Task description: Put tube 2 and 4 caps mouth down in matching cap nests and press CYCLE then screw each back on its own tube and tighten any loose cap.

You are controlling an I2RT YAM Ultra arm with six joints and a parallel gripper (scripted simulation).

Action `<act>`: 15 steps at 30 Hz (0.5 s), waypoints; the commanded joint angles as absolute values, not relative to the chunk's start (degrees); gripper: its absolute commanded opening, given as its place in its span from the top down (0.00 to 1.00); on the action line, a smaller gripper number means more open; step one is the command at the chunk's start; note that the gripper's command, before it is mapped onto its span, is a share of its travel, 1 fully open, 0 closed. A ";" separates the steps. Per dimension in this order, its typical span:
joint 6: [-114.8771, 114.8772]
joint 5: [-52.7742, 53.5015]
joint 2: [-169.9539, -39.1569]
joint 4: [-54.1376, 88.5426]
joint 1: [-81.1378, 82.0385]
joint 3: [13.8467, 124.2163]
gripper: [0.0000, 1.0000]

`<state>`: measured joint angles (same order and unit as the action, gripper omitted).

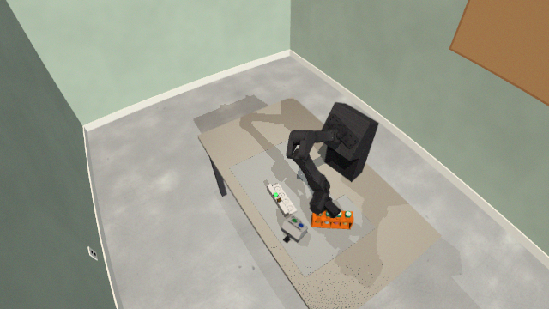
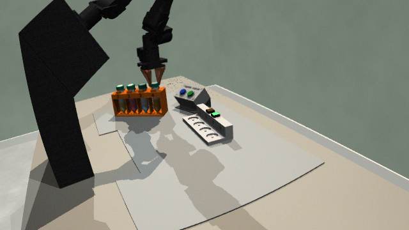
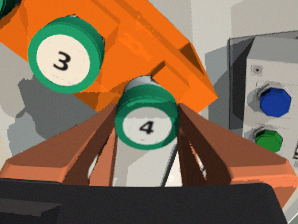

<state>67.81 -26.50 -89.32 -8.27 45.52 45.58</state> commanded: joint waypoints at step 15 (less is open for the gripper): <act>19.20 -26.43 -89.12 -8.43 45.68 45.64 1.00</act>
